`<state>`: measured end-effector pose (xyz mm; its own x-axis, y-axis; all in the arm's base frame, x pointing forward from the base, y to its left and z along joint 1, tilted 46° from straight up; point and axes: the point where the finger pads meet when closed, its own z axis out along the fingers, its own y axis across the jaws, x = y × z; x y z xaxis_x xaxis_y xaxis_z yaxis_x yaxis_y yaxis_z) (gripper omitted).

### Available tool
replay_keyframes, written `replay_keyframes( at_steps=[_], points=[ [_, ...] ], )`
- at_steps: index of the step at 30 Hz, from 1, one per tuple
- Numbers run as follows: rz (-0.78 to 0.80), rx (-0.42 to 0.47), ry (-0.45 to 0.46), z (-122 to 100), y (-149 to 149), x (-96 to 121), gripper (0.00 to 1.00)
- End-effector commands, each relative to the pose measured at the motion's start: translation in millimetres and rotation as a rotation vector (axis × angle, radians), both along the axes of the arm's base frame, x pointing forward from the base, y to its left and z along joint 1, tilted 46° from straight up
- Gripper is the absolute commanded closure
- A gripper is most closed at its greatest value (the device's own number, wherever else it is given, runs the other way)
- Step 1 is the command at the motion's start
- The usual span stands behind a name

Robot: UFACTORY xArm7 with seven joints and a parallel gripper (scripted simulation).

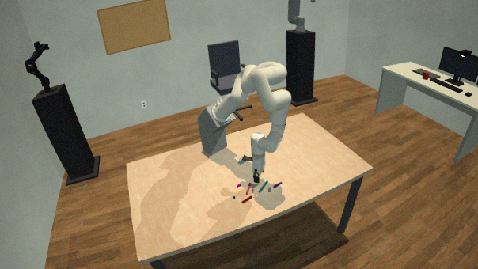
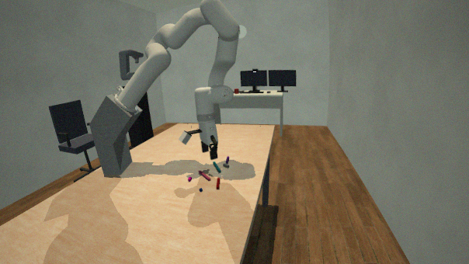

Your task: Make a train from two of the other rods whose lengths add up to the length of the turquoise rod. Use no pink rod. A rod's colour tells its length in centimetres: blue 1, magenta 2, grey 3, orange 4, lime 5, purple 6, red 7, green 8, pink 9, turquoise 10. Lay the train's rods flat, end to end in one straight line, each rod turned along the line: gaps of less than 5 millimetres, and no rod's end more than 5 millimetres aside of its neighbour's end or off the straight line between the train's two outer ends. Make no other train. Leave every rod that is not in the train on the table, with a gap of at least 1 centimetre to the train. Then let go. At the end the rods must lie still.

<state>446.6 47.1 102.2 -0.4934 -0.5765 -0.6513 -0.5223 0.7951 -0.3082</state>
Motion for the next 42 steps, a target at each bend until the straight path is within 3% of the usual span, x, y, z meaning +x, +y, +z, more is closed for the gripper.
replay_keyframes(
  at_steps=[1,8,10,25,27,29,42],
  points=[
    [0.028,-0.029,-0.009,0.5,0.4,0.1,0.0],
    [0.191,-0.194,-0.054,1.4,4.0,0.3,0.0],
    [0.191,-0.194,-0.054,1.4,4.0,0.3,0.0],
    [0.593,-0.6,-0.163,3.8,13.2,0.5,0.0],
    [0.593,-0.6,-0.163,3.8,13.2,0.5,0.0],
    [0.682,-0.69,-0.187,4.3,15.3,0.5,0.0],
    [0.984,-0.993,-0.268,6.0,22.5,0.4,0.0]
  ],
)
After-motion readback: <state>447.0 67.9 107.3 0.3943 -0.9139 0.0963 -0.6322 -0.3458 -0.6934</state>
